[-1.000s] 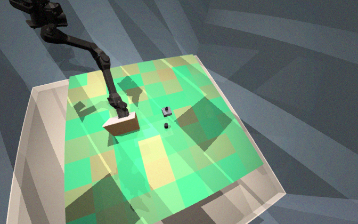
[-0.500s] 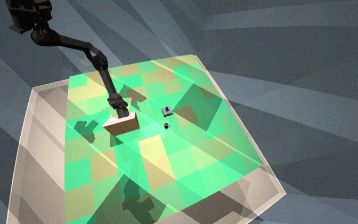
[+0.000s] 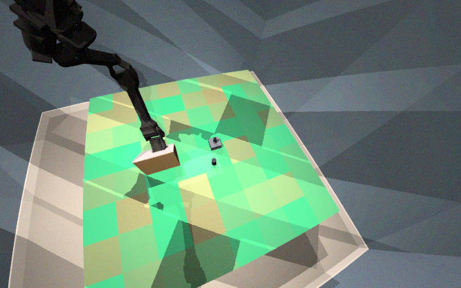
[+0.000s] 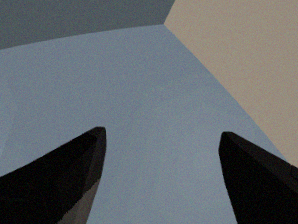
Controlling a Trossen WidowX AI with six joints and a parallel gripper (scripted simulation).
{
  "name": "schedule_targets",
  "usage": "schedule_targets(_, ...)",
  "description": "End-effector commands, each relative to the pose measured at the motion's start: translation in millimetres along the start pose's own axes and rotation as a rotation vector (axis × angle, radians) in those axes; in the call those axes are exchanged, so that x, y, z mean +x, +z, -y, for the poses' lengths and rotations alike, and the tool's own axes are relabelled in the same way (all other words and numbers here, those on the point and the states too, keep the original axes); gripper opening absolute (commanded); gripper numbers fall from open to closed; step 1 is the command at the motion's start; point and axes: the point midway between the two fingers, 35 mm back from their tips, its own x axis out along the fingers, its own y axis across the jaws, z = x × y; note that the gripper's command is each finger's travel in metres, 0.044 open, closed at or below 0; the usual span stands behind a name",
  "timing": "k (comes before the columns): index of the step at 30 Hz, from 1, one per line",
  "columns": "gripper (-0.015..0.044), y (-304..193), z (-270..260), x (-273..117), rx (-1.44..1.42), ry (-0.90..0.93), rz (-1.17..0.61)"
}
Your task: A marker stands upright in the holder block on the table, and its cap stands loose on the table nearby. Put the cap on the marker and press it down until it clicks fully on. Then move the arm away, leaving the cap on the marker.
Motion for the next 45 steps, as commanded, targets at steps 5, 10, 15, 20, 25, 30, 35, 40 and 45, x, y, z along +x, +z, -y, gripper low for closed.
schedule_targets(5,0.0243,-38,-114,56,0.358,0.232,-0.112)
schedule_targets(10,0.0243,-49,-200,77,0.556,0.403,-0.214)
schedule_targets(15,0.0243,-51,-290,82,0.724,0.586,-0.347)
schedule_targets(20,0.0243,-45,-378,70,0.858,0.774,-0.508)
schedule_targets(25,0.0243,-32,-459,41,0.951,0.962,-0.697)
schedule_targets(30,0.0243,-15,-532,-6,0.995,1.156,-0.911)
schedule_targets(35,0.0243,5,-589,-66,0.986,1.343,-1.145)
schedule_targets(40,0.0243,21,-625,-126,0.933,1.478,-1.411)
schedule_targets(45,0.0243,38,-645,-198,0.794,1.585,-1.755)
